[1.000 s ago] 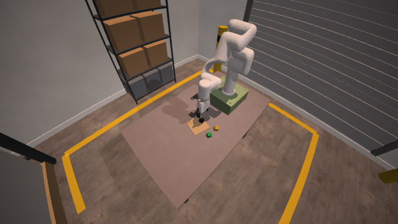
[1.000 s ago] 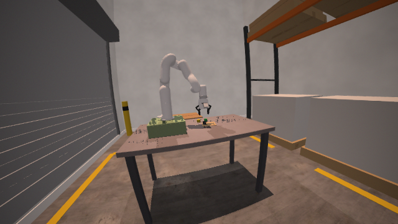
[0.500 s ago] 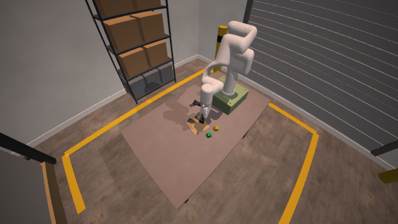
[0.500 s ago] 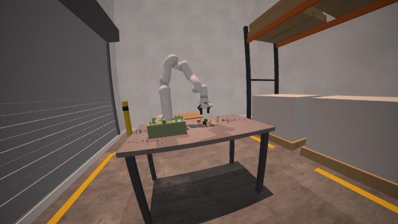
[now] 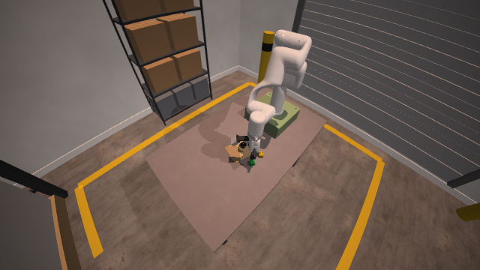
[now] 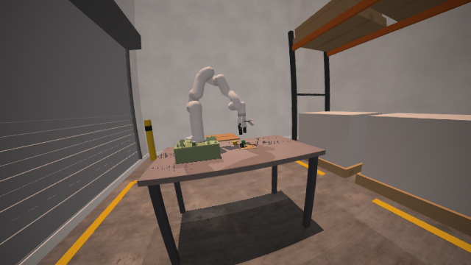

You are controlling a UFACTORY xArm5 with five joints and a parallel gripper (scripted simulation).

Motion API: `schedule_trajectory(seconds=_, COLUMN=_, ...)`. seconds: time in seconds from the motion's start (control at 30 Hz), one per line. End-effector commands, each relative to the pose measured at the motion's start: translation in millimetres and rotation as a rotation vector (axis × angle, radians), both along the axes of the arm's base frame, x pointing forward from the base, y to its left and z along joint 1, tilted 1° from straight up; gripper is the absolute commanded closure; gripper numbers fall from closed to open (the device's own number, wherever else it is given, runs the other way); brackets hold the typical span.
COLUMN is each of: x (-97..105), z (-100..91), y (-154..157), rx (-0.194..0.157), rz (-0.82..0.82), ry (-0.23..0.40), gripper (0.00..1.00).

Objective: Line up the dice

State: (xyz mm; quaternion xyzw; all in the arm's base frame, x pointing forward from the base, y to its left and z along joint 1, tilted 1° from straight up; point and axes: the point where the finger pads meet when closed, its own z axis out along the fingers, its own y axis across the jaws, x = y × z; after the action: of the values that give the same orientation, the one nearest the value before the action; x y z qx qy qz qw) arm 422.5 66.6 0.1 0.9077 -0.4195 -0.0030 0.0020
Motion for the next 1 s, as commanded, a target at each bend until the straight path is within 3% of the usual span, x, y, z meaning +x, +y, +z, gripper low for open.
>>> schedule_trajectory(seconds=0.0, x=10.7, z=-1.6, y=21.1, rx=0.001, rz=0.145, ry=0.001, gripper=0.00)
schedule_trajectory(seconds=0.03, x=10.8, z=-1.6, y=21.4, rx=0.001, rz=0.148, ry=0.001, gripper=0.00)
schedule_trajectory(seconds=0.07, x=10.8, z=-1.6, y=21.4, rx=0.001, rz=0.148, ry=0.001, gripper=0.53)
schedule_trajectory(seconds=0.97, x=10.8, z=-1.6, y=21.4, rx=0.001, rz=0.148, ry=0.001, gripper=0.53)
